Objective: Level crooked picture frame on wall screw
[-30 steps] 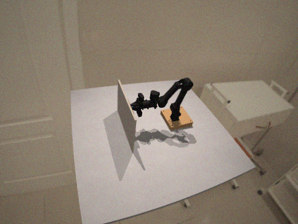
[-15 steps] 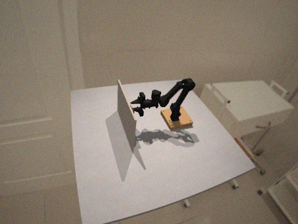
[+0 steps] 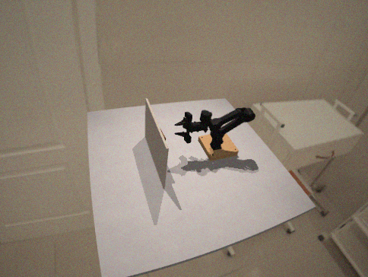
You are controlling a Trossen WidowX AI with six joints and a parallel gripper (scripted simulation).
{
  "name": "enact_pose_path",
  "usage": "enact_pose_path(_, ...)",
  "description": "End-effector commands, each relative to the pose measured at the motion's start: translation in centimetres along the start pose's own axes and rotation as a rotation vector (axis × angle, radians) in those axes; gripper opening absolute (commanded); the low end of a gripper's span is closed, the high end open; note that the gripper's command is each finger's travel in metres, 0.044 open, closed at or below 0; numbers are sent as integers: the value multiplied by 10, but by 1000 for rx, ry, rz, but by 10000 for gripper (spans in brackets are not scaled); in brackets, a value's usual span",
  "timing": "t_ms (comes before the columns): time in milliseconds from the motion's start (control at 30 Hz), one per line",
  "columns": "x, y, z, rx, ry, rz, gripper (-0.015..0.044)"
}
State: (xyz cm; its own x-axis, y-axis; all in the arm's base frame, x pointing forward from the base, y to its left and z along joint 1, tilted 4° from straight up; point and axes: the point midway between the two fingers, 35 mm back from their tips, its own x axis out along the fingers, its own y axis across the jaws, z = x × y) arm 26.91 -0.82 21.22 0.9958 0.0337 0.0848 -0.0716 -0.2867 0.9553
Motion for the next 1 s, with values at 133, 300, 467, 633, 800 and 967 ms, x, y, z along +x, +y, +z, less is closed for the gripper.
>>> enact_pose_path(133,-23,24,14,1,30,30,260)
enact_pose_path(300,-49,37,18,-12,57,40,260)
enact_pose_path(467,-75,40,13,-35,76,27,260)
enact_pose_path(633,-91,37,7,-53,84,4,260)
enact_pose_path(800,-90,38,7,-14,49,-19,260)
enact_pose_path(967,-91,38,5,-3,42,-29,260)
